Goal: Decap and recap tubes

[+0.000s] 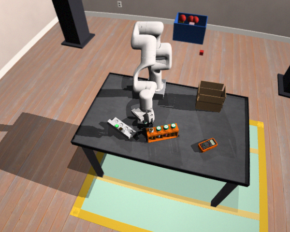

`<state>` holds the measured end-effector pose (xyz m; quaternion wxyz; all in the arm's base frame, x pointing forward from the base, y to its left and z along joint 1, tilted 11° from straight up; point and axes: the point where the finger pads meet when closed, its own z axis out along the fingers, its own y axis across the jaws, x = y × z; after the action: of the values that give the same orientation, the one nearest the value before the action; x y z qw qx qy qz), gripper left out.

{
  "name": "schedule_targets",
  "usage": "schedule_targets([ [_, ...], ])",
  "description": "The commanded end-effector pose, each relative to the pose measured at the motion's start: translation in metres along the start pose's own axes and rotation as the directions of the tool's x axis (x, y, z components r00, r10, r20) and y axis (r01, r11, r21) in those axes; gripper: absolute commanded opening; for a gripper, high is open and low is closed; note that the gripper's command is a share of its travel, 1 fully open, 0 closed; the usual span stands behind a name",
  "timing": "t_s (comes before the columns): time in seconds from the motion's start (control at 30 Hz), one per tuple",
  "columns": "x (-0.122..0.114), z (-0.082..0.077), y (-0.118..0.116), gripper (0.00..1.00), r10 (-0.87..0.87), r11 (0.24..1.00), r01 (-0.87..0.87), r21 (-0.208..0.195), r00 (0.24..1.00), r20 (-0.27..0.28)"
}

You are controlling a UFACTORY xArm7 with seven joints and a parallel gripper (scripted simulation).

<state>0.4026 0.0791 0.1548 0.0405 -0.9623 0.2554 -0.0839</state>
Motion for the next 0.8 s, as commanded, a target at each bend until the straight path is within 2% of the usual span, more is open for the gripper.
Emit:
schedule_targets([
  [0.0,-0.008,0.0,-0.03,0.0,0.003,1.0,-0.003,-0.003,1.0,-0.005],
  [0.33,-0.01,0.0,-0.034,0.0,0.003,1.0,-0.003,-0.003,1.0,-0.005],
  [0.47,-0.01,0.006,-0.034,0.0,0.003,1.0,-0.003,-0.003,1.0,-0.005],
  [0.67,-0.01,0.024,-0.034,0.0,0.003,1.0,-0.003,-0.003,1.0,-0.005],
  [0.77,-0.01,0.025,-0.034,0.0,0.003,1.0,-0.003,-0.003,1.0,-0.005],
])
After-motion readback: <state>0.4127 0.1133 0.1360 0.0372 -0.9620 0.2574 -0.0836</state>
